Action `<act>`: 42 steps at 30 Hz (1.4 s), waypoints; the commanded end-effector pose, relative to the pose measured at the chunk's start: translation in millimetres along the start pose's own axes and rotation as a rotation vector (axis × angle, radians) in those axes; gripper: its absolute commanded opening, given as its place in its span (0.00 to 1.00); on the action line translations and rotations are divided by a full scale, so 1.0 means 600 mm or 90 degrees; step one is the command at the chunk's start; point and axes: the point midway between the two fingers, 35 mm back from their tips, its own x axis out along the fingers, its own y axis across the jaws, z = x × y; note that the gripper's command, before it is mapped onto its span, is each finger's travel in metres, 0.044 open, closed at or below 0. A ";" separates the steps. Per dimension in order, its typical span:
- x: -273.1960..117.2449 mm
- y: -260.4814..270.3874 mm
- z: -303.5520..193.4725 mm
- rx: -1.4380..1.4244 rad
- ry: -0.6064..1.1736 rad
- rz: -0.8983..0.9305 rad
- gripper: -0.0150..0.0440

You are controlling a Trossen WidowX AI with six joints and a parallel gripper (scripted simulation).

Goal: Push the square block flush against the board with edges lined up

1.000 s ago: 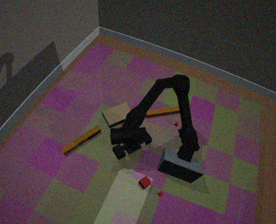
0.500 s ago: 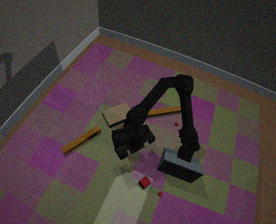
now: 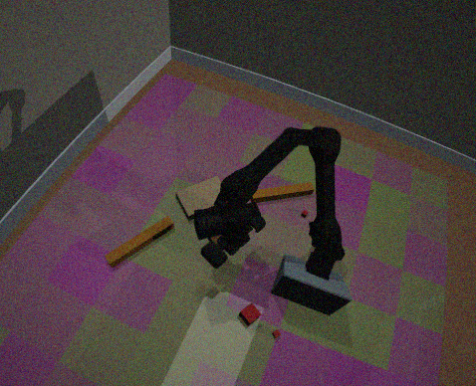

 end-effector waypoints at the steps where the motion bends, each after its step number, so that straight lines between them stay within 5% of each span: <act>1: -0.002 -0.020 0.013 -0.087 -0.002 -0.001 0.25; 34: -0.007 -0.196 0.092 -0.810 0.004 -0.007 0.25; 42: -0.003 -0.200 0.093 -0.825 0.004 -0.008 0.25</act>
